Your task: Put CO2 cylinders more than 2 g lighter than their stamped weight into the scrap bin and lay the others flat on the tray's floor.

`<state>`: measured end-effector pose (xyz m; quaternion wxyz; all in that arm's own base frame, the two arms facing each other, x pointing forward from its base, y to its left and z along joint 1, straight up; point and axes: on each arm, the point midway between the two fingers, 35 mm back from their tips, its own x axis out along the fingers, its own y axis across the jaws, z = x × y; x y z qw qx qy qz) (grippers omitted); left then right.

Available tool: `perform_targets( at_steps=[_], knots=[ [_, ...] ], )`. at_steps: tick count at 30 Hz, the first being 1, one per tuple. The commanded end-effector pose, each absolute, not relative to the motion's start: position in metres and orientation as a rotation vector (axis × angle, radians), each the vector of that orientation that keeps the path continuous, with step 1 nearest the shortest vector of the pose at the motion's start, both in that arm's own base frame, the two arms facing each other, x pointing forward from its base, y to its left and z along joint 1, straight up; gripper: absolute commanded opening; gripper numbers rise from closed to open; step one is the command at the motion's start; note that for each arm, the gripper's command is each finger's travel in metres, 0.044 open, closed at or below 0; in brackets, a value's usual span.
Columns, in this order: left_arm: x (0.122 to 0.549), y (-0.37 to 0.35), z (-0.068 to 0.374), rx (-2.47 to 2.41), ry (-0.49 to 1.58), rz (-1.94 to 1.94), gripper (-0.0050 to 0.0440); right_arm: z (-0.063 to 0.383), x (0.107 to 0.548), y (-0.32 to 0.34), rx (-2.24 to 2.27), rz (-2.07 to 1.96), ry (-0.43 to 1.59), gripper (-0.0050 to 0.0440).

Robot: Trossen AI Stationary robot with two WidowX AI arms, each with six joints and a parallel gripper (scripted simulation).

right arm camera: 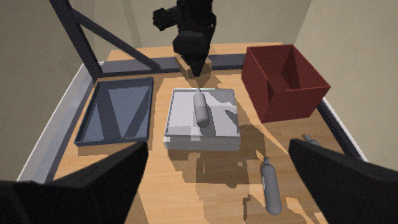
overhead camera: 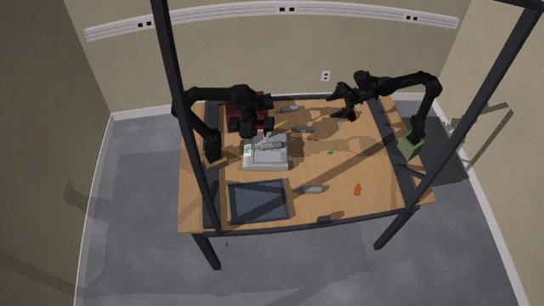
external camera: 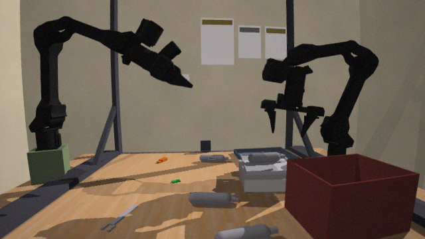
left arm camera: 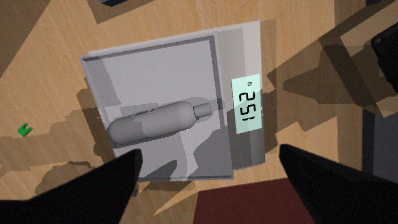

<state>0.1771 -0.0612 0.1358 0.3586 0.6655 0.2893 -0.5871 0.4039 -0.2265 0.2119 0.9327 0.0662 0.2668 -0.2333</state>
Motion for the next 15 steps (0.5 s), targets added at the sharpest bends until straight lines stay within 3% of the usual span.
perform_targets(
  at_steps=[1,15],
  knots=[
    [0.17,-0.058,0.136,1.577,0.857,-1.343,0.044,0.225,0.404,-0.227,0.129,-0.482,0.516,0.044],
    [0.152,-0.051,0.131,1.129,1.063,-0.949,0.044,0.225,0.404,-0.227,0.129,-0.482,0.516,0.044]
  ],
)
